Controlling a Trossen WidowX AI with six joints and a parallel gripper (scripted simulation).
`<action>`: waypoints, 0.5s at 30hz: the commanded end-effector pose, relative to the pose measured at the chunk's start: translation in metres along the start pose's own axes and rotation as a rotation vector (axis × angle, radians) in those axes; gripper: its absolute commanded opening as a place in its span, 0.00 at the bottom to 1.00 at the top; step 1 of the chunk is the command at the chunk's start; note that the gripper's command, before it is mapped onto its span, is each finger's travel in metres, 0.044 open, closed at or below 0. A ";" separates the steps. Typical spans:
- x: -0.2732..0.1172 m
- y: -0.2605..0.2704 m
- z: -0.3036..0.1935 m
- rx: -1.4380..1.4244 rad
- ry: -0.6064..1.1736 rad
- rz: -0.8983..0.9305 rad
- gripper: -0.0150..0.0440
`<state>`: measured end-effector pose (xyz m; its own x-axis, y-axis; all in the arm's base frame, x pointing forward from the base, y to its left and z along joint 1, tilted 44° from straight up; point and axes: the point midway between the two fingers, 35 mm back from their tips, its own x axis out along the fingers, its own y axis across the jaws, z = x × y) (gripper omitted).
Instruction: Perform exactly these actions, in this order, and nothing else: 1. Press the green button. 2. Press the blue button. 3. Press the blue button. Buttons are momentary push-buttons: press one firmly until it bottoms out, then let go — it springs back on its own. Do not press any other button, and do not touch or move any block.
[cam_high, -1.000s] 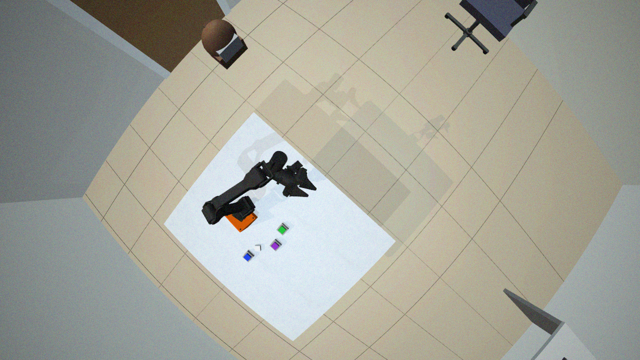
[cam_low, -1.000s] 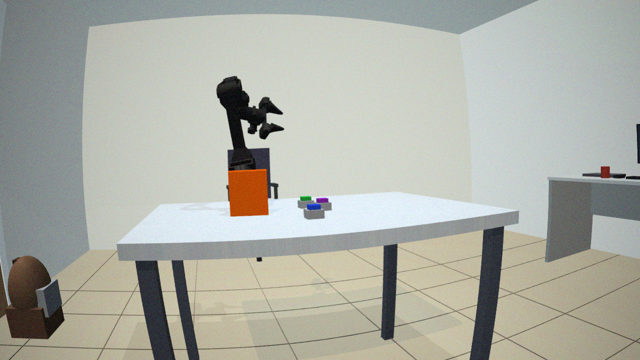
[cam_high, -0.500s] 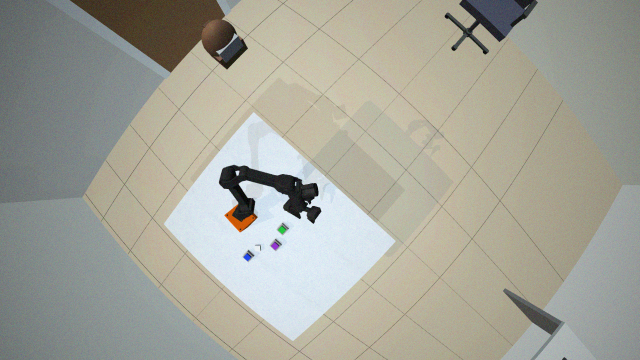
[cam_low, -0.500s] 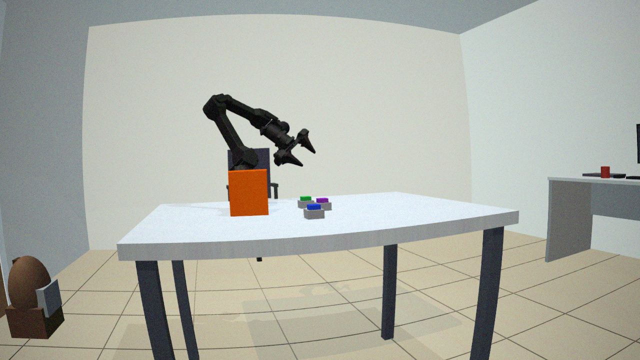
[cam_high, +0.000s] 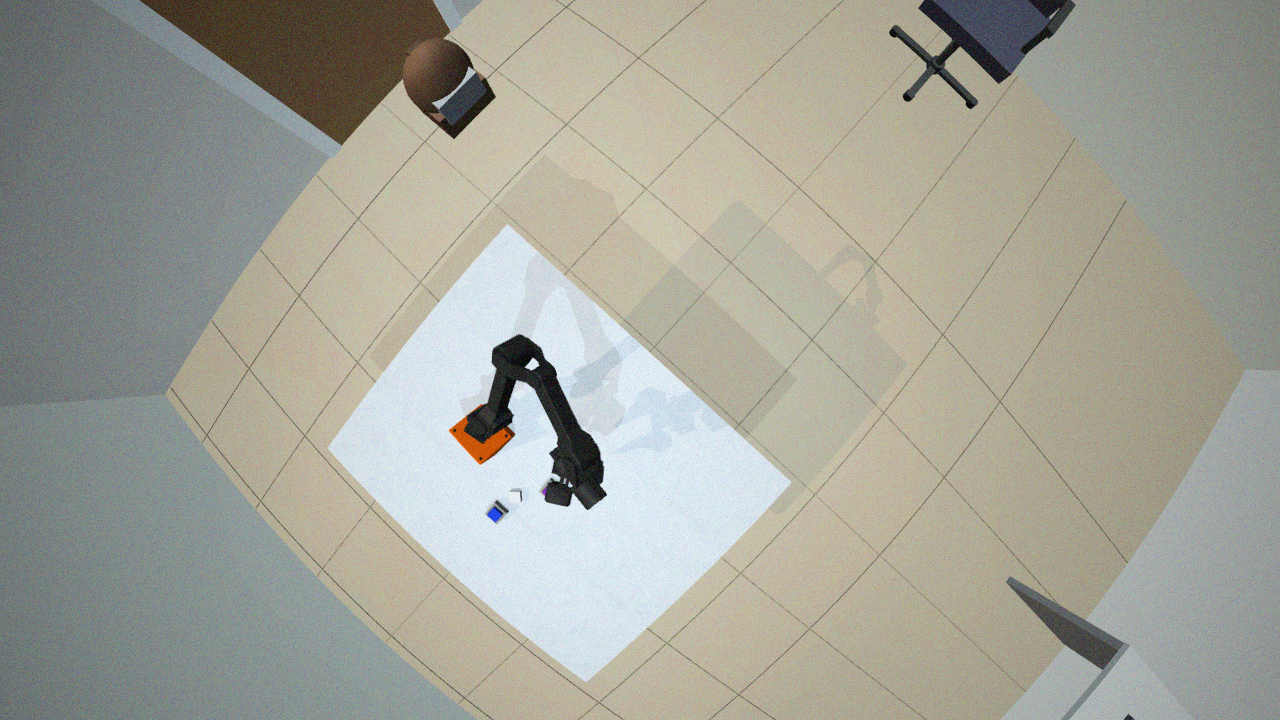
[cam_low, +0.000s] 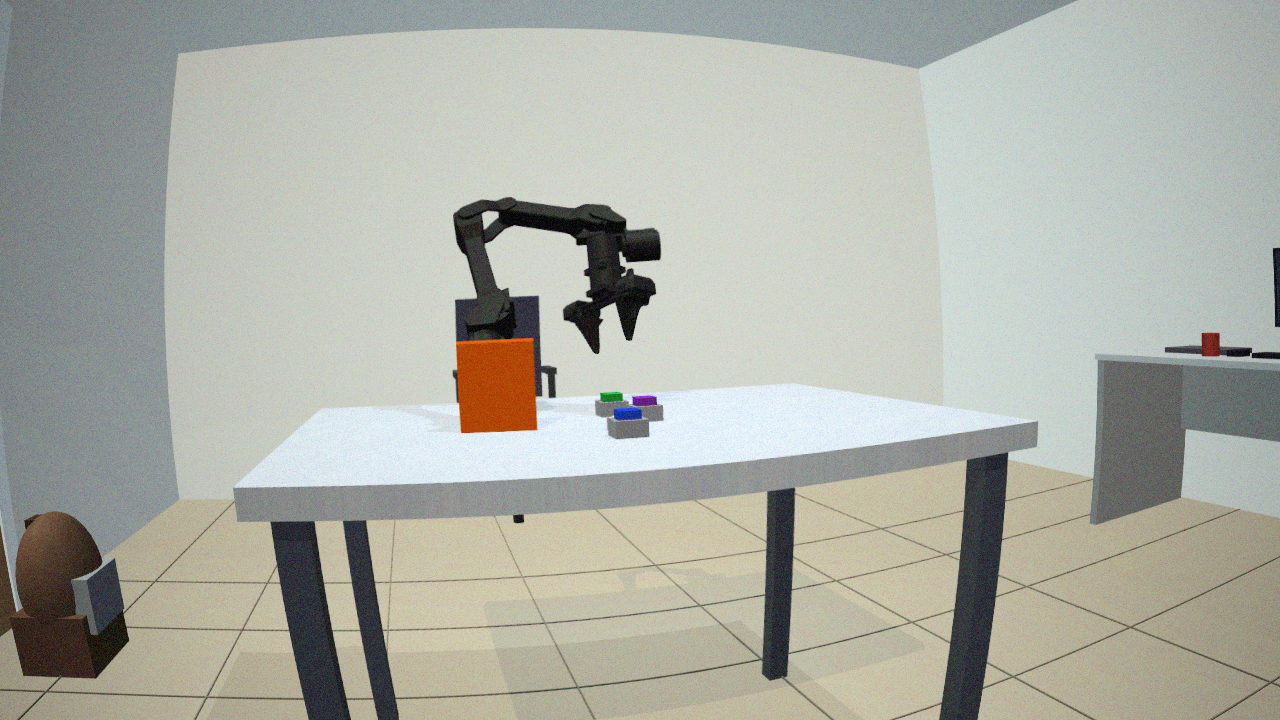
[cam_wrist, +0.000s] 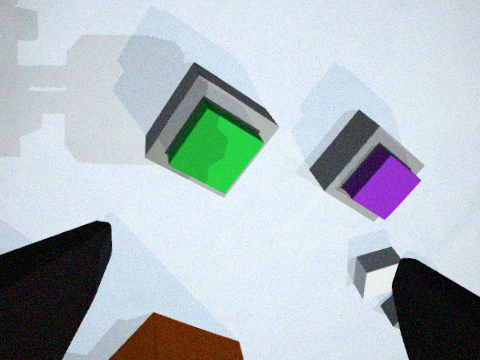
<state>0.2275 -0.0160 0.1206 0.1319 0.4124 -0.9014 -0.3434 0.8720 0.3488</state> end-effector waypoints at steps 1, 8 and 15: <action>-0.002 -0.012 -0.015 0.446 -0.072 0.268 0.93; -0.004 -0.014 -0.016 0.511 -0.087 0.307 0.93; -0.004 -0.014 -0.016 0.511 -0.087 0.307 0.93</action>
<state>0.2166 -0.0342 0.1144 0.1754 0.6580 -0.7323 0.0930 0.7294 0.6777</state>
